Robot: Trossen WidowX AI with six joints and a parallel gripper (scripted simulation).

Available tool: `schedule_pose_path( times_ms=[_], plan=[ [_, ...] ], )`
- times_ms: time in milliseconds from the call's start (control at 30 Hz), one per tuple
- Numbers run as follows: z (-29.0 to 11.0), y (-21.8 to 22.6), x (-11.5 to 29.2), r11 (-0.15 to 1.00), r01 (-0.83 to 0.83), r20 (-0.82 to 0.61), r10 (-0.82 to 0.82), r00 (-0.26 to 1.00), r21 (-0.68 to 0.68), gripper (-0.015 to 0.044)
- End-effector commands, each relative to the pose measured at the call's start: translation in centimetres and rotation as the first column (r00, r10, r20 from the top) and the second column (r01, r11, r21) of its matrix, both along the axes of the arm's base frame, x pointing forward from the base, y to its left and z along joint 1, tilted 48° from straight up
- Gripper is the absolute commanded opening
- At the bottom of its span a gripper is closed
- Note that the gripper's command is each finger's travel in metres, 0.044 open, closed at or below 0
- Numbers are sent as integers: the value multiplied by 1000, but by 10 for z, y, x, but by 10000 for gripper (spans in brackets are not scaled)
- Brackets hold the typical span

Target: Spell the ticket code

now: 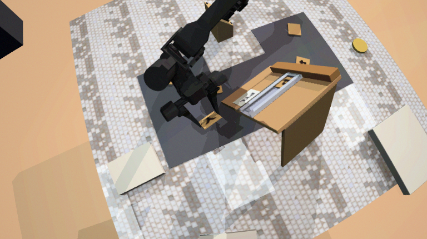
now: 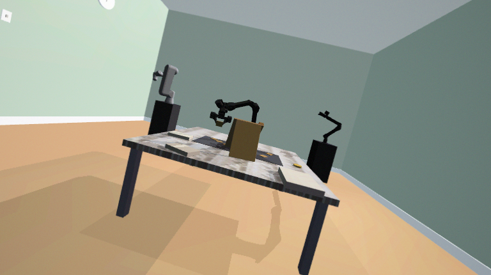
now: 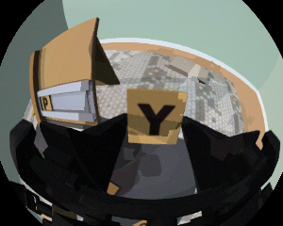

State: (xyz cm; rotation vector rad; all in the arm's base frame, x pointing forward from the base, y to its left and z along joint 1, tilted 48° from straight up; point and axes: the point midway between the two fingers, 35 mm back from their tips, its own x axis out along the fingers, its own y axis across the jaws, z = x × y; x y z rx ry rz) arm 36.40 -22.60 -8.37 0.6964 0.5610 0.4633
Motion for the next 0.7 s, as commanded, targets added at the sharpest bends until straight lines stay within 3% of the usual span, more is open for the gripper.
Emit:
schedule_pose_path(
  times_ms=[0,300,667],
  plan=[
    [-4,7,10,1000,-8,8,8,1000,4,0],
    [-12,28,36,1000,-8,12,8,1000,8,0],
    [-11,29,38,1000,-8,13,8,1000,9,0]
  ],
)
